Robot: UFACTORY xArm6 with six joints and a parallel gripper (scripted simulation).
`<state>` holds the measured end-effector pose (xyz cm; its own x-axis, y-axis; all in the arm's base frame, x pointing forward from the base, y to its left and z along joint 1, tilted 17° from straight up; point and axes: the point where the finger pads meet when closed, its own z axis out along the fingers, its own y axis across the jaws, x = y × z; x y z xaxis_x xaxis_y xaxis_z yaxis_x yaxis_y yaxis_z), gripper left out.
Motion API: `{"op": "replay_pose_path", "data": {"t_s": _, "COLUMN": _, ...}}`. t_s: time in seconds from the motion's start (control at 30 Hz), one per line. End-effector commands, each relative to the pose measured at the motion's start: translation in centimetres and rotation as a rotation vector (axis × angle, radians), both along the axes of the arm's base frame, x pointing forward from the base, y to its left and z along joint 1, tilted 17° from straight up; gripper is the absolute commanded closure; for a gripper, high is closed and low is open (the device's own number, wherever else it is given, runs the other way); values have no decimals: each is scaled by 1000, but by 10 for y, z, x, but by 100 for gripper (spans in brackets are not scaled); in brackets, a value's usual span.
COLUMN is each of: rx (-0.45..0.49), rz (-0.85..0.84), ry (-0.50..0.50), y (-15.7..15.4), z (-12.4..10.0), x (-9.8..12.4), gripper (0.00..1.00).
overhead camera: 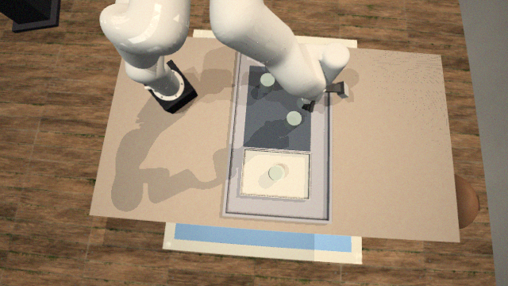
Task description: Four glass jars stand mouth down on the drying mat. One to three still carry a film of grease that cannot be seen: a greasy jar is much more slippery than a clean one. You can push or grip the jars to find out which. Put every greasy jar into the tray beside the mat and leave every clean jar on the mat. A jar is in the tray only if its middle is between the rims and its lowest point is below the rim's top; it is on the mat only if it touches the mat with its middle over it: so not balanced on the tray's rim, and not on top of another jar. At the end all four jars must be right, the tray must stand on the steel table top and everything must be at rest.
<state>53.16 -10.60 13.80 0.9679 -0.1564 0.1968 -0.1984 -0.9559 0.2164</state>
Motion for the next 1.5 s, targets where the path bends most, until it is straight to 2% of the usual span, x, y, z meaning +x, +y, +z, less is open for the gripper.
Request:
{"op": "replay_pose_path", "data": {"t_s": 0.0, "rx": 0, "rz": 1, "ry": -5, "y": -9, "z": 4, "x": 0, "gripper": 100}}
{"op": "replay_pose_path", "data": {"t_s": 1.47, "rx": 0, "rz": 1, "ry": -5, "y": -136, "z": 33, "x": -24, "gripper": 100}}
